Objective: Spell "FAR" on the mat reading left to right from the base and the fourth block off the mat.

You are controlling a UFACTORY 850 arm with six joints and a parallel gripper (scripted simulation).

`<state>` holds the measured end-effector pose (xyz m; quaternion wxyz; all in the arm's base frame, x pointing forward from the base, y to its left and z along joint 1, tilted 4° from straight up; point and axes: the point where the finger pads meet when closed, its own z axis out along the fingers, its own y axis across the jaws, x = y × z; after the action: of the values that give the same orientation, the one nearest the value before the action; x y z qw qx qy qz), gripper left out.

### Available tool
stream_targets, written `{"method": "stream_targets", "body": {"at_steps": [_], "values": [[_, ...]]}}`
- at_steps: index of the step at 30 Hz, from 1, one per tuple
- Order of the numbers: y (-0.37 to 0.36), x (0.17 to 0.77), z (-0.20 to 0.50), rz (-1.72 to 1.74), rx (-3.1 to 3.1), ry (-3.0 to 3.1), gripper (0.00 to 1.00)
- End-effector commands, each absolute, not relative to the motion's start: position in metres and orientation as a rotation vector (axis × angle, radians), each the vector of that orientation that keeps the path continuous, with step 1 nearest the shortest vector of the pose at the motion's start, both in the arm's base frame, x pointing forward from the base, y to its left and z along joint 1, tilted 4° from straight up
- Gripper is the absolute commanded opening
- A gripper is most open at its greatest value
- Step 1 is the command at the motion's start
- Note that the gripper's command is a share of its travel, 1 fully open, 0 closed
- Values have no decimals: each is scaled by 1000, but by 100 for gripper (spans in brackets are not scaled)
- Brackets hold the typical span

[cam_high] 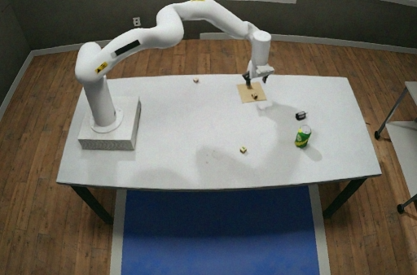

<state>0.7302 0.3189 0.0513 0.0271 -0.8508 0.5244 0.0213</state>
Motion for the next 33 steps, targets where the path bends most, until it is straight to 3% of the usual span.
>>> {"method": "stream_targets", "body": {"at_steps": [1,4,15,33], "values": [[317,732,53,63,-2622,1625,100],[259,740,46,70,-2505,1805,100],[173,742,37,78,-2308,2057,100],[-10,703,18,93,-1773,2548,100]]}}
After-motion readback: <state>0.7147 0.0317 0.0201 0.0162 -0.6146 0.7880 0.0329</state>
